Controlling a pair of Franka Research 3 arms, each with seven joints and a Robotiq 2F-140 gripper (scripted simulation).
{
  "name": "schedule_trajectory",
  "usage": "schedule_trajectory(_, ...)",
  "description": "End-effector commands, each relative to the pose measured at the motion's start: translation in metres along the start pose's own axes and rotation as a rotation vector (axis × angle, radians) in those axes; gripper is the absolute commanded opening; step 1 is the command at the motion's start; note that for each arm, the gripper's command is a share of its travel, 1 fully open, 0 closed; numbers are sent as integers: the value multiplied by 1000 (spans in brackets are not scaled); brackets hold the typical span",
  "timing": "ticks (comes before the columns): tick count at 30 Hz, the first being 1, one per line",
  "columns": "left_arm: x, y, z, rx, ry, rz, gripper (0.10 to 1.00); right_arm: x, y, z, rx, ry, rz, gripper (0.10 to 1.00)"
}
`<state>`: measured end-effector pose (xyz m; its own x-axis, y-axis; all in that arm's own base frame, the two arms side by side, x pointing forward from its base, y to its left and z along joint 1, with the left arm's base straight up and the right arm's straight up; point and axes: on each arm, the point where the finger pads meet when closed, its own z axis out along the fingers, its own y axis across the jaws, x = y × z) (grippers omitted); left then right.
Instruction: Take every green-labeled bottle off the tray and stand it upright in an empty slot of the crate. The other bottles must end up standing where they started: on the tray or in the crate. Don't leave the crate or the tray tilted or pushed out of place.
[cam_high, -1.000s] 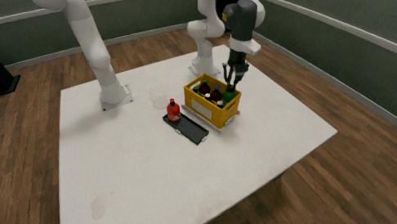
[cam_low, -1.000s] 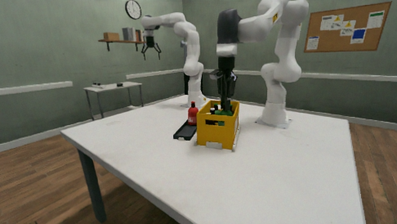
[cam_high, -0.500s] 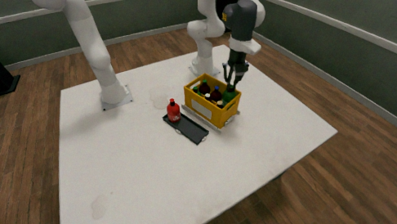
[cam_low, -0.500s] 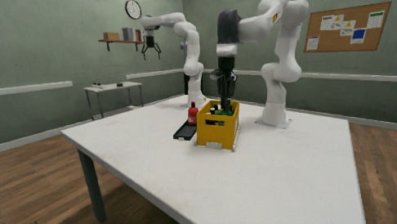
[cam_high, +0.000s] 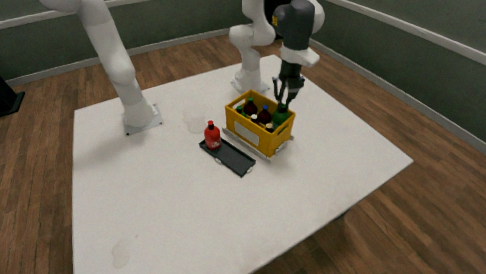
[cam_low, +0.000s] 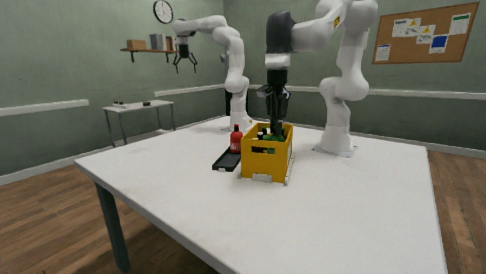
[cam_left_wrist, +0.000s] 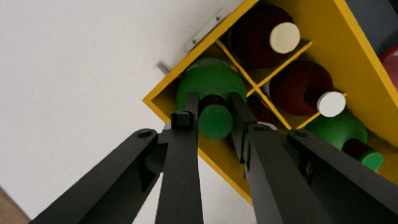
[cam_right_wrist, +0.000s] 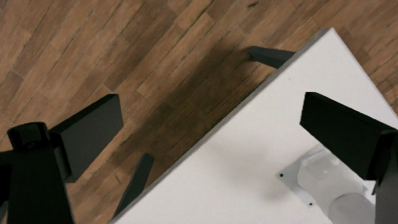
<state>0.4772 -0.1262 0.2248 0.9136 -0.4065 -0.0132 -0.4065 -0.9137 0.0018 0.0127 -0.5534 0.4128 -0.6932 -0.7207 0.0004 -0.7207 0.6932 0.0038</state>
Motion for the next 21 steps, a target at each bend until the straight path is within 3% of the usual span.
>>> schedule_trajectory(1, 4, -1, -3, 2, 13, 3, 99, 1, -1, 0, 4, 0, -4, 1000)
schedule_trajectory(21, 4, -1, 10, 2, 13, 3, 99, 1, -1, 0, 4, 0, -4, 1000)
